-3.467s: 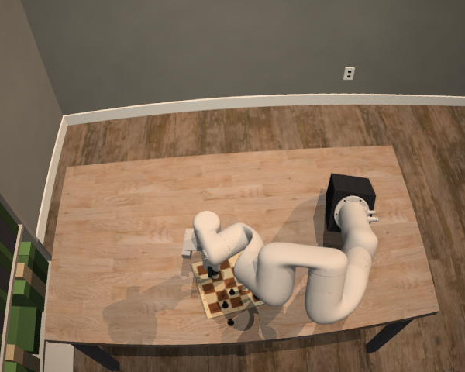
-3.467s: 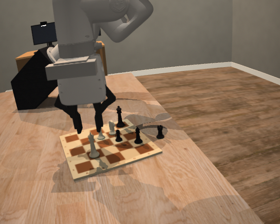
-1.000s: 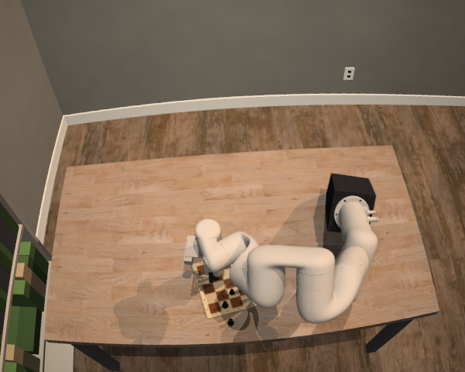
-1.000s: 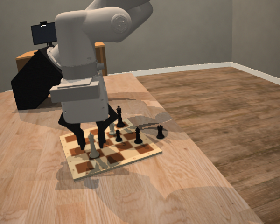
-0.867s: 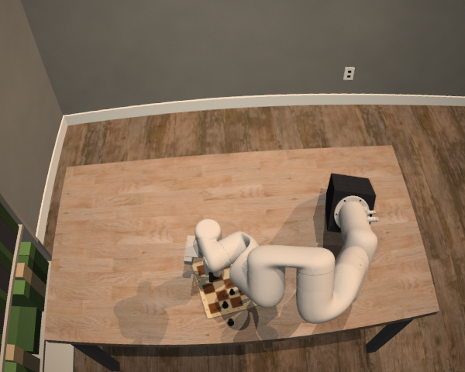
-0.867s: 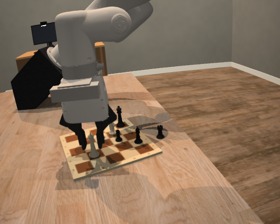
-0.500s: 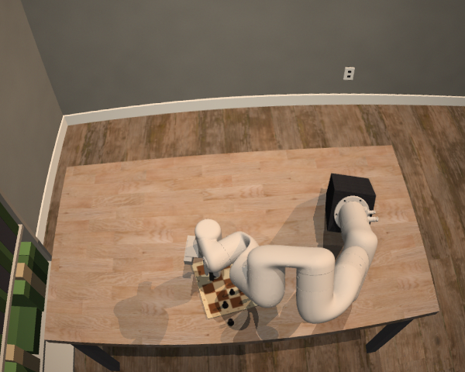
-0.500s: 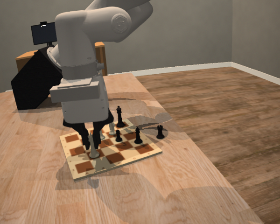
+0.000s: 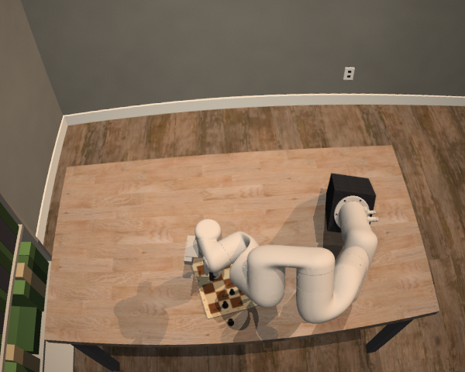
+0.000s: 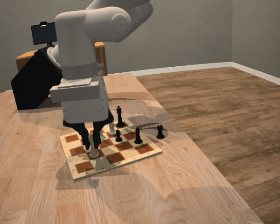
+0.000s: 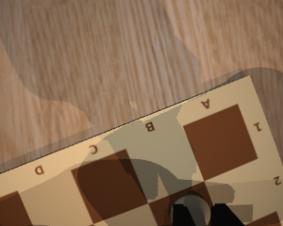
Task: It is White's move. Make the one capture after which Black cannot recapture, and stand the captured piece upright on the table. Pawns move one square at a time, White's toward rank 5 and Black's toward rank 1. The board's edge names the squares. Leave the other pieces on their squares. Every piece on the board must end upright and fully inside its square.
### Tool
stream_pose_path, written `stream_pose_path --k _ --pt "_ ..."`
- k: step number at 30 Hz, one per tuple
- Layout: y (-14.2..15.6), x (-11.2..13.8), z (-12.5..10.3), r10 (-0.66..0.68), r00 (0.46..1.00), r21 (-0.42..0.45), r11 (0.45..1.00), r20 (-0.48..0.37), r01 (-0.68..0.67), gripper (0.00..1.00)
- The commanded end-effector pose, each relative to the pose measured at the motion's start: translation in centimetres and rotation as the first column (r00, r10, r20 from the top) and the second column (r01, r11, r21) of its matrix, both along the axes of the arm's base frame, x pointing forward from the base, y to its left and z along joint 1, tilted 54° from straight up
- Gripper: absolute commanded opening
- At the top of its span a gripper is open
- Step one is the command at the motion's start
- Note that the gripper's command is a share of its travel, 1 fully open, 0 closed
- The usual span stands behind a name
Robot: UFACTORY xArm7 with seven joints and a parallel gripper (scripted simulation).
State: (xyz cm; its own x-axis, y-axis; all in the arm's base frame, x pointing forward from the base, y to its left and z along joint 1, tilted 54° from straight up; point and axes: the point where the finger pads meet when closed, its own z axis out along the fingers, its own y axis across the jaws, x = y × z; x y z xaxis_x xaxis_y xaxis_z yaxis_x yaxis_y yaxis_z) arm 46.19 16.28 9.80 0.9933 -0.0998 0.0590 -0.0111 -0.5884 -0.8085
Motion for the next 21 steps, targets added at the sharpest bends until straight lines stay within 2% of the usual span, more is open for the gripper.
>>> stream_pose_path --k 1,11,19,21 --pt "-0.2 0.1 0.1 -0.004 1.000 -0.001 1.000 0.002 0.004 0.00" --pt "-0.5 0.1 0.3 -0.004 1.000 -0.001 1.000 0.002 0.004 0.00" --pt "-4.3 -0.5 3.0 -0.004 1.000 -0.001 1.000 0.002 0.004 0.00" --pt "-4.3 -0.5 3.0 -0.004 1.000 -0.001 1.000 0.002 0.004 0.00"
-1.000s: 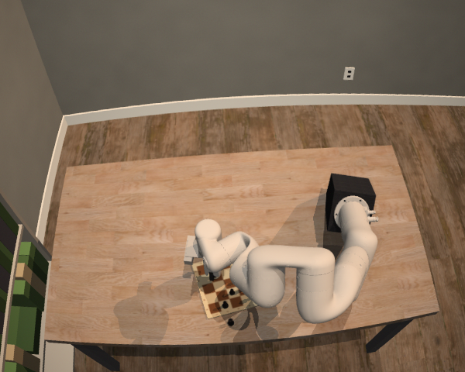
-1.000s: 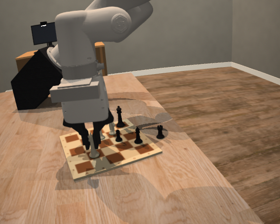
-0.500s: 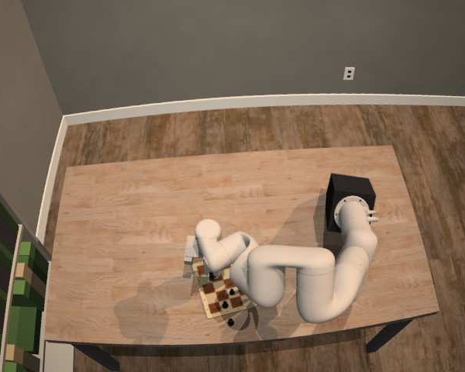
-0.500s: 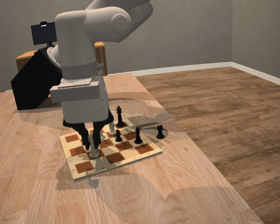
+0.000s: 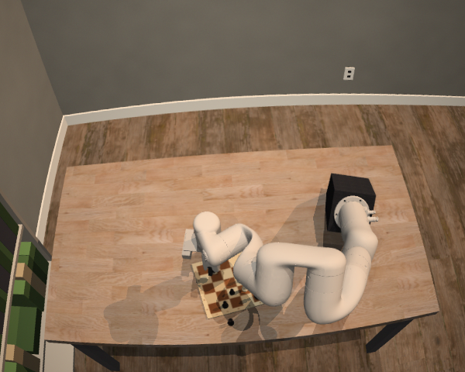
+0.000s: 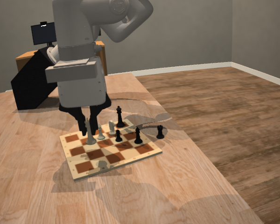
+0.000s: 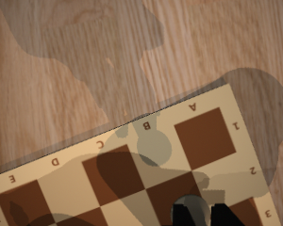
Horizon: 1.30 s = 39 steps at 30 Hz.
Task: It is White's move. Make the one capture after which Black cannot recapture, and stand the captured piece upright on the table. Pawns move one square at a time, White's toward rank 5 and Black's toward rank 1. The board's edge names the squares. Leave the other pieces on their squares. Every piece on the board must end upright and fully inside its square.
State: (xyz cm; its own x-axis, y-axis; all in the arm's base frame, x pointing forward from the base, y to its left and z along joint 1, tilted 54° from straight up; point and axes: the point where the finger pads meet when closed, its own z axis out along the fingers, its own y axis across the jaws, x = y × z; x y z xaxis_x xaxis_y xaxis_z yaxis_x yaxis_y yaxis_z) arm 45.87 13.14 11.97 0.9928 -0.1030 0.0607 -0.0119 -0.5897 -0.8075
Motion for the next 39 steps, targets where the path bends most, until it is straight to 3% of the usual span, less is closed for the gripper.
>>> stream_pose_path --k 1,8,21,25,30,39 --pt "-1.7 -0.2 1.3 -0.001 1.000 0.000 1.000 0.001 0.001 0.00" --pt "-4.8 -0.7 3.5 -0.001 1.000 0.000 1.000 0.001 0.001 0.00" --pt "-5.1 -0.8 3.7 0.000 1.000 0.000 1.000 0.002 0.000 0.00" --pt "-6.0 -1.5 2.4 0.078 0.991 -0.020 0.997 0.106 -0.076 0.00" --pt "-7.5 -3.1 0.0 0.218 0.933 -0.075 0.976 0.285 -0.205 0.00" --pt "-7.6 -3.2 -0.1 0.226 0.928 -0.079 0.974 0.295 -0.212 0.00"
